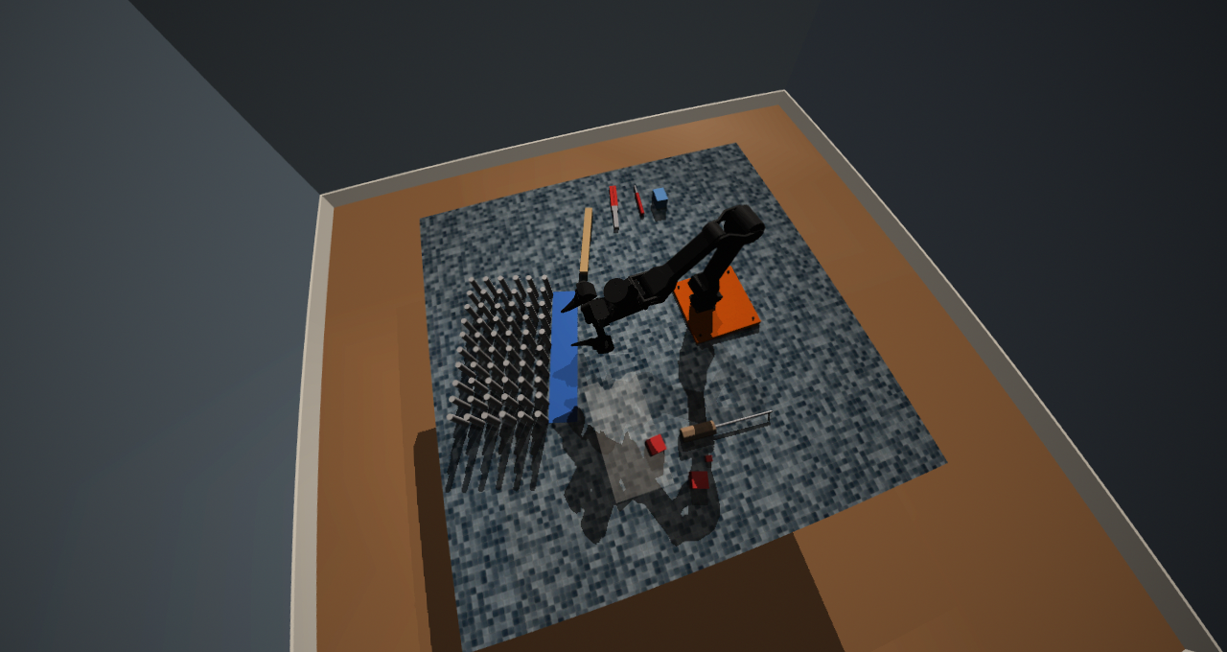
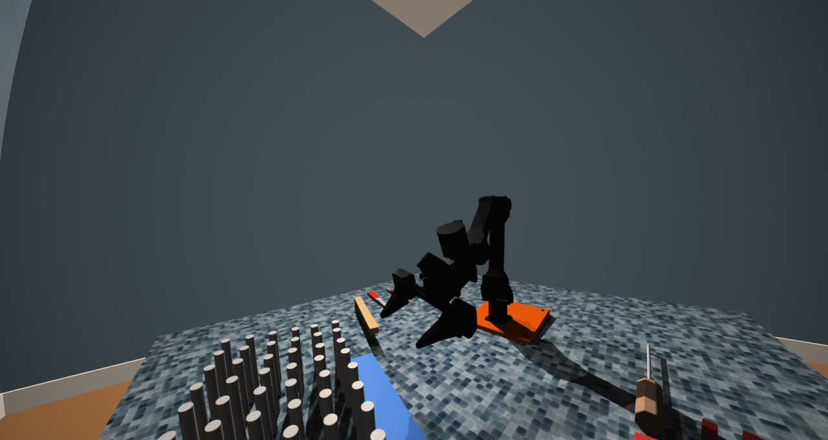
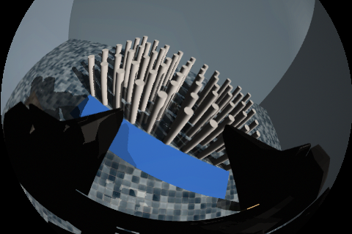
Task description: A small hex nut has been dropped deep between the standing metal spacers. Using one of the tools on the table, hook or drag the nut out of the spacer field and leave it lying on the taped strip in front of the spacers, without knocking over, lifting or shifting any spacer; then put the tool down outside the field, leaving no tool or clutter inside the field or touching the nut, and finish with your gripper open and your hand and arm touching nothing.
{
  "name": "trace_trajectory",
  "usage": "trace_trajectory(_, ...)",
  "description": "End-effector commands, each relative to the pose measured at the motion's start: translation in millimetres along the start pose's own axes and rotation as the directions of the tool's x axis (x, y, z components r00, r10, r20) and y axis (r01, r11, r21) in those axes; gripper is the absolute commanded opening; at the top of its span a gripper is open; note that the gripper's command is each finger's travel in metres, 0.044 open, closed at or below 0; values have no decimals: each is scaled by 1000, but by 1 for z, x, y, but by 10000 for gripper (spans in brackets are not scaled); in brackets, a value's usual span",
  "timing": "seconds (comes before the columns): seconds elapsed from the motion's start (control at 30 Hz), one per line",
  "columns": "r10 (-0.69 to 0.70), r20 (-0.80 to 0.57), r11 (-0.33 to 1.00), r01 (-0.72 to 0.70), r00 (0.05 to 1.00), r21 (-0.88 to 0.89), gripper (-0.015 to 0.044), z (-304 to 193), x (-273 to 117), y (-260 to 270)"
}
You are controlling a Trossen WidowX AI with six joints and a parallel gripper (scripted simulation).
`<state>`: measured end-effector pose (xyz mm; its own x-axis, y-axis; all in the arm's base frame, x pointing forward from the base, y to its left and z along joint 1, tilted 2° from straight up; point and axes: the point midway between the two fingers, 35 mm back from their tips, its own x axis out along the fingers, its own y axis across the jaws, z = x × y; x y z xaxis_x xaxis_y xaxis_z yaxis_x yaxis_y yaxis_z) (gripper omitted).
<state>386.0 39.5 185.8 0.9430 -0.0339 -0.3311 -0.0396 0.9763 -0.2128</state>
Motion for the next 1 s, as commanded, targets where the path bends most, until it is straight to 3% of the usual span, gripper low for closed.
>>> trace_trajectory(0.0, 6, -5, 1000, -6, 1000, 5, 440, -1, 0, 1)
trace_trajectory(0.17, 14, -8, 1000, -14, 1000, -9, 440, -1, 0, 4)
trace_trajectory(0.33, 229, -97, 897, -249, 969, -365, 440, -2, -8, 80)
trace_trajectory(0.47, 394, -192, 653, -421, 899, -630, 440, -8, -29, 145)
trace_trajectory(0.63, 516, -292, 327, -500, 805, -802, 440, -17, -59, 200)
trace_trajectory(0.8, 601, -397, -36, -473, 694, -880, 440, -30, -99, 247)
trace_trajectory(0.97, 646, -507, -382, -334, 571, -862, 440, -46, -145, 286)
